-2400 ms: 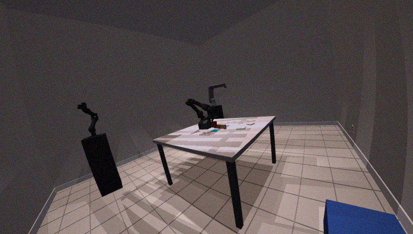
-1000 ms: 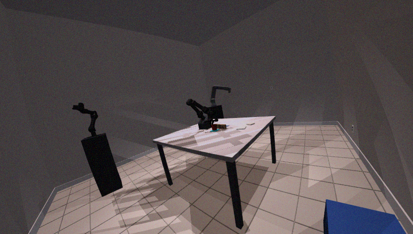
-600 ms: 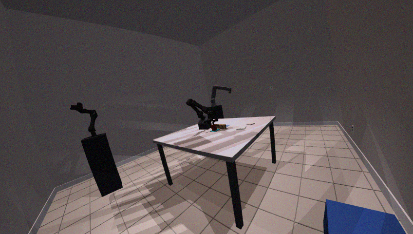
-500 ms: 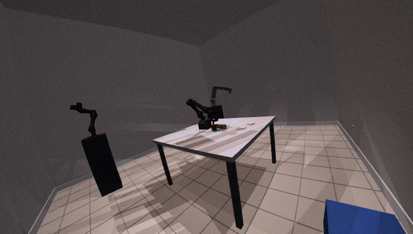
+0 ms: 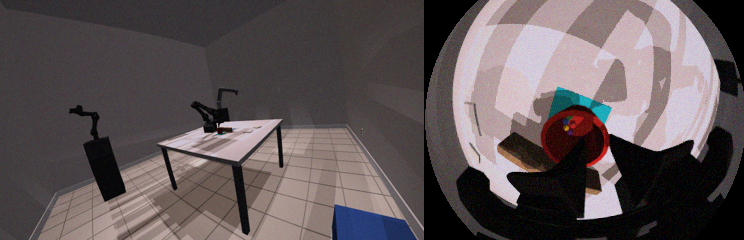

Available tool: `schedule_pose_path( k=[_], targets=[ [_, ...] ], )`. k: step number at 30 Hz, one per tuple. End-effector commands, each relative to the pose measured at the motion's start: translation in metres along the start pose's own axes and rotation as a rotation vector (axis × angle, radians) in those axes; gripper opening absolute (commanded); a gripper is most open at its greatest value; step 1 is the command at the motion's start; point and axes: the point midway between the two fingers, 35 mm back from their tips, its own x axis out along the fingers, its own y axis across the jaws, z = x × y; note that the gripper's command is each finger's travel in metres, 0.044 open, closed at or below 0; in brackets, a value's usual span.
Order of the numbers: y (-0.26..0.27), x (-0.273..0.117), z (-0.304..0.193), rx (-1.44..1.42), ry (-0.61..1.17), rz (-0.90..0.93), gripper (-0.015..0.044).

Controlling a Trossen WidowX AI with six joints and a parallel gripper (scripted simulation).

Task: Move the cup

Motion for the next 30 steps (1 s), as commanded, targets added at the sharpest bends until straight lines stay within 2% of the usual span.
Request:
schedule_pose_path(
  k=[1,20,30],
  targets=[
    [0.000,-0.005,0.002,0.006,-0.004,0.000,0.0128],
    [0.001,-0.027,-0.002,0.002,-0.001,-0.002,0.0128],
    [0.002,-0.026,-0.003,-0.002,0.004,-0.001,0.0390]
  ],
)
